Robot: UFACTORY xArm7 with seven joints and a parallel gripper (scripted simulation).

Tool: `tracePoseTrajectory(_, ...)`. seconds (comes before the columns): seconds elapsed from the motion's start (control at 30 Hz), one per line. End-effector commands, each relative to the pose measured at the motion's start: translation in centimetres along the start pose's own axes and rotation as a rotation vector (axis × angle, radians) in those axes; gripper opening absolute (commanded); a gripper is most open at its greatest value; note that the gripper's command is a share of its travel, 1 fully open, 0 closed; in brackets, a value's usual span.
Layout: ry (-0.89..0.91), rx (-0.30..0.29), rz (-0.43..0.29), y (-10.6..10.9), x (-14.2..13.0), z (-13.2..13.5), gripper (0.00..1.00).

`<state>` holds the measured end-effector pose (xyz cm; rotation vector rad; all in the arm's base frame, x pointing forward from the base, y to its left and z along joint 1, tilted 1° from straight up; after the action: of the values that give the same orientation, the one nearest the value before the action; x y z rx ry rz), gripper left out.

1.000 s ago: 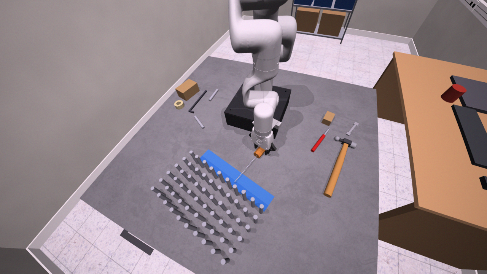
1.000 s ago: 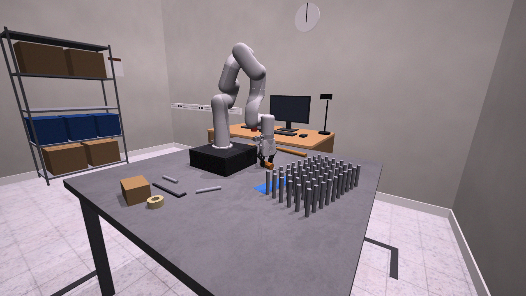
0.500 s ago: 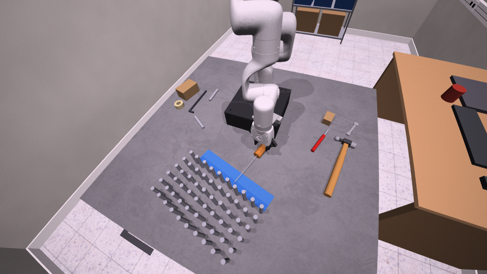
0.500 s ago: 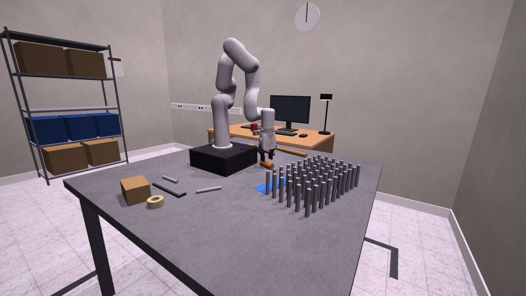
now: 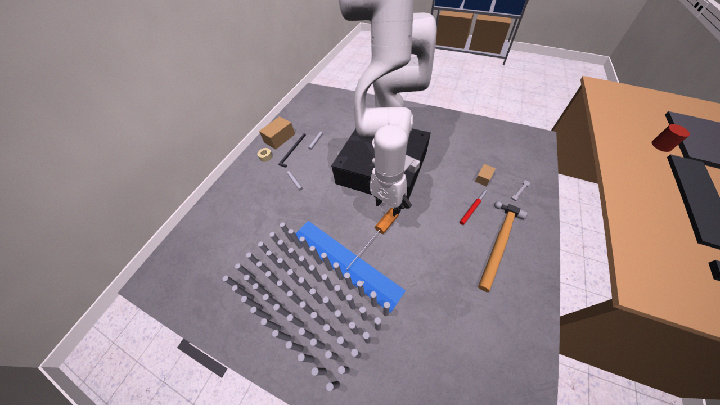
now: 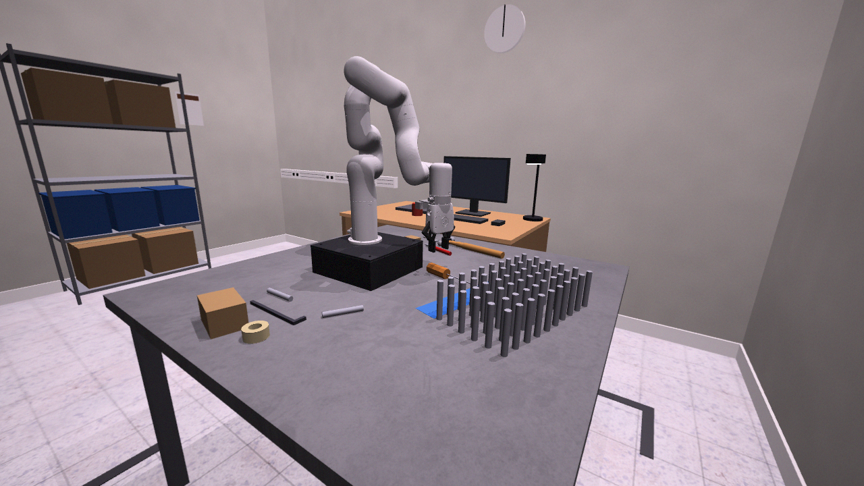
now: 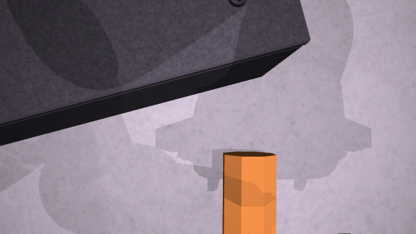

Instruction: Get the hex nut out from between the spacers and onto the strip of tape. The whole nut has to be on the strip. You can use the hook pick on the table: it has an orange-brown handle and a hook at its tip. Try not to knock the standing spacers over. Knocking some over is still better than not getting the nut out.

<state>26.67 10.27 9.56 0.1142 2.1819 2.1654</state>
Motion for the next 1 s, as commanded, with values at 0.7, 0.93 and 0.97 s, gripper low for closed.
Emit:
tracePoseTrajectory(0.7,0.000,0.000,-0.002,1.30,-0.02,0.06,0.65)
tracePoseTrajectory(0.93,0.000,0.000,-0.002,1.30,-0.02,0.06,0.65)
tracePoseTrajectory(0.97,0.000,0.000,-0.002,1.30,-0.02,0.06,0.65)
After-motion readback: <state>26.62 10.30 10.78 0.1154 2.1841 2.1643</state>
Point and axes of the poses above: the point where the finger pads meet when closed, its own y axis back along the fingers, its own z axis across the jaws, x = y × z, the point moved 9 cm from there along y, back along the fingers, and after that the axes turned 7 degrees about y, right-handed, at the moved point
